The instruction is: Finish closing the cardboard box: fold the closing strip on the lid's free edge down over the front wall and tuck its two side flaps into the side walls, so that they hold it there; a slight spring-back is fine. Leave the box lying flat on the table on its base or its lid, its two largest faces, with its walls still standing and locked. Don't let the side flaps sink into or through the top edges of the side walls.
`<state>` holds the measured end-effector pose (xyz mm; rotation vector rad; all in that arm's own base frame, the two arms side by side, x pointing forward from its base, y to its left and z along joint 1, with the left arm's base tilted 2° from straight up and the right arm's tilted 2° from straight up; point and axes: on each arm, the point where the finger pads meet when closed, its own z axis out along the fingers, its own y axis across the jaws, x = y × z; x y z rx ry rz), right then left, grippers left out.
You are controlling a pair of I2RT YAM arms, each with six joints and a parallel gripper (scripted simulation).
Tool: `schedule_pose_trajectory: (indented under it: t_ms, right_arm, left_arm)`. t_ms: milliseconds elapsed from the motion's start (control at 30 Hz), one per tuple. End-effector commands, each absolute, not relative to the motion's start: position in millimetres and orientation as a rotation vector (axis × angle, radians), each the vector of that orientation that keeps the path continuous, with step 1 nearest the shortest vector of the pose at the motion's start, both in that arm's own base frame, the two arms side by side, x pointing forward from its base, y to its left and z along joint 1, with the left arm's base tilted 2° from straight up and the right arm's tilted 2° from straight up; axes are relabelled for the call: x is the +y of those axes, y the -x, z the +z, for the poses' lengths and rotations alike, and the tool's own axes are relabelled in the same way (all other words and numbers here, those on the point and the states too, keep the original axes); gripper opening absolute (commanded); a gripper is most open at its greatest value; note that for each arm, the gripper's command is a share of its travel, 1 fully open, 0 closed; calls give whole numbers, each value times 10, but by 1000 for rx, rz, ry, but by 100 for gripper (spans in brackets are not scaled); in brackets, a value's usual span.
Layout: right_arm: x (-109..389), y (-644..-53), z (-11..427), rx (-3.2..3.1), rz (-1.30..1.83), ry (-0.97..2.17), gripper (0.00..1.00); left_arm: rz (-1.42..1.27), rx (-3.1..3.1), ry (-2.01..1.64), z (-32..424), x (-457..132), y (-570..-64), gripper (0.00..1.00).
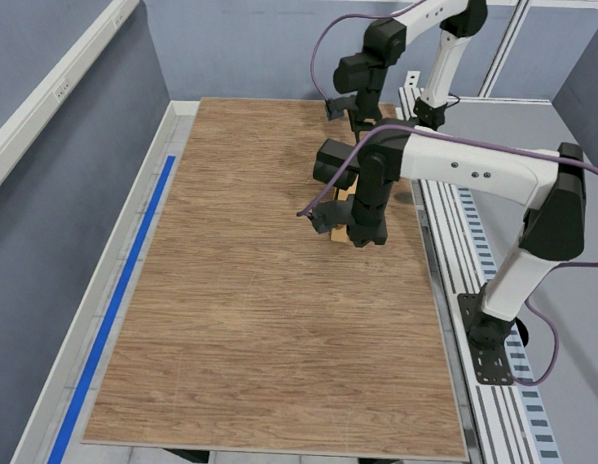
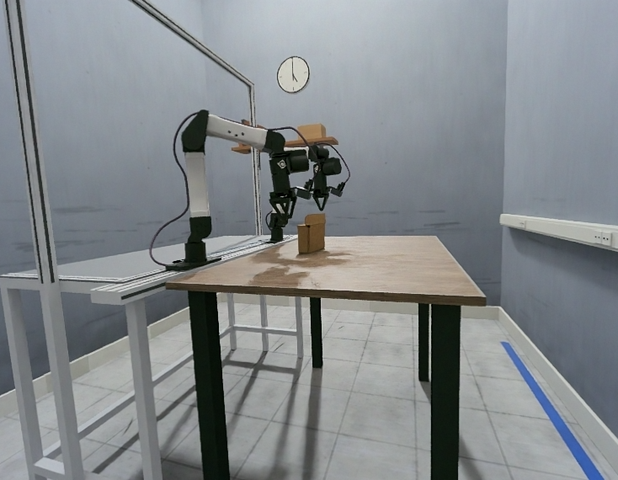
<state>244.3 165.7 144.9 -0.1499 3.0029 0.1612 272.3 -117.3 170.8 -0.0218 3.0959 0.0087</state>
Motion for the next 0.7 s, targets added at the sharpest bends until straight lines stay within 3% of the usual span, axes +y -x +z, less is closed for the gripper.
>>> schedule_pose_trajectory:
  t_ms: [0, 667]
  right_arm:
    - [1692, -2493, 1502, 2878, 278, 283, 80]
    - [1693, -2494, 1487, 2484, 505, 648, 80]
  left_arm:
    - [20, 3134, -7, 1657, -1197, -2658, 1]
    - [20, 3134, -7, 1657, -1197, -2658, 1]
